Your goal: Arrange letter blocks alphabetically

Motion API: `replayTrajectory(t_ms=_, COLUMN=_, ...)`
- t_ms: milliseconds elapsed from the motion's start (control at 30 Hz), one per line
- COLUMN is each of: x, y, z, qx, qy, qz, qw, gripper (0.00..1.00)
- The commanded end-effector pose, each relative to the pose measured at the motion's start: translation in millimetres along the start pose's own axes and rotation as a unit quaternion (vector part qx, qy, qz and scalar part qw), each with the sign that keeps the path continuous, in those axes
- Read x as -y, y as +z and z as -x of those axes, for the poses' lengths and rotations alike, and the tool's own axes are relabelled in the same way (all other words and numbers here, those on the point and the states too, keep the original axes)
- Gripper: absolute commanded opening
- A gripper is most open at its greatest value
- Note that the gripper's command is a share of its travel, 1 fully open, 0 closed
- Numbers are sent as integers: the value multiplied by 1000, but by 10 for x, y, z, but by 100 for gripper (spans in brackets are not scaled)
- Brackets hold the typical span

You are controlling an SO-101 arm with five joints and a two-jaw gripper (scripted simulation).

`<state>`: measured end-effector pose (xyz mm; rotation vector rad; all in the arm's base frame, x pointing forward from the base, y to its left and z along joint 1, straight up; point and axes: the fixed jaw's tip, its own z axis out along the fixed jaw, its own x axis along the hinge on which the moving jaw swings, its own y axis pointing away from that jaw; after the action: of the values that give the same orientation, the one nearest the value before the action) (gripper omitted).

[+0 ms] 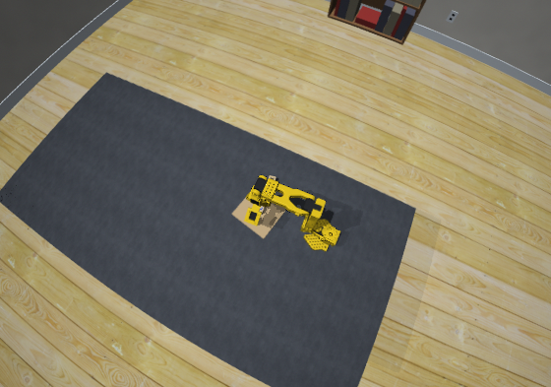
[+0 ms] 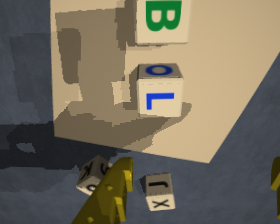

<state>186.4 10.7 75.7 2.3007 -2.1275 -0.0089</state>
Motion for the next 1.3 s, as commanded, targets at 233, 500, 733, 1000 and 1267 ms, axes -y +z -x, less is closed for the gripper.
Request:
replayTrajectory(t_ms=233, x=82, y=-249, z=-4, qx=-1, qy=1, qz=-76, qw=997, gripper=33)
replayTrajectory(t_ms=500, x=84, y=-562, z=-5, qx=-2, qy=1, qz=-170, qw=985, gripper=32)
replayTrajectory(t_ms=733, x=37, y=-837, z=-4, qx=-4, qy=1, qz=-252, qw=968, gripper=32)
replayTrajectory(t_ms=1000, x=-3, y=-966, z=-4, qx=-5, qy=1, qz=-291, qw=957, gripper=32)
replayTrajectory(t_ms=1267, x=-2, y=-966, z=-4, qx=-4, qy=3, qz=-291, qw=957, gripper=32)
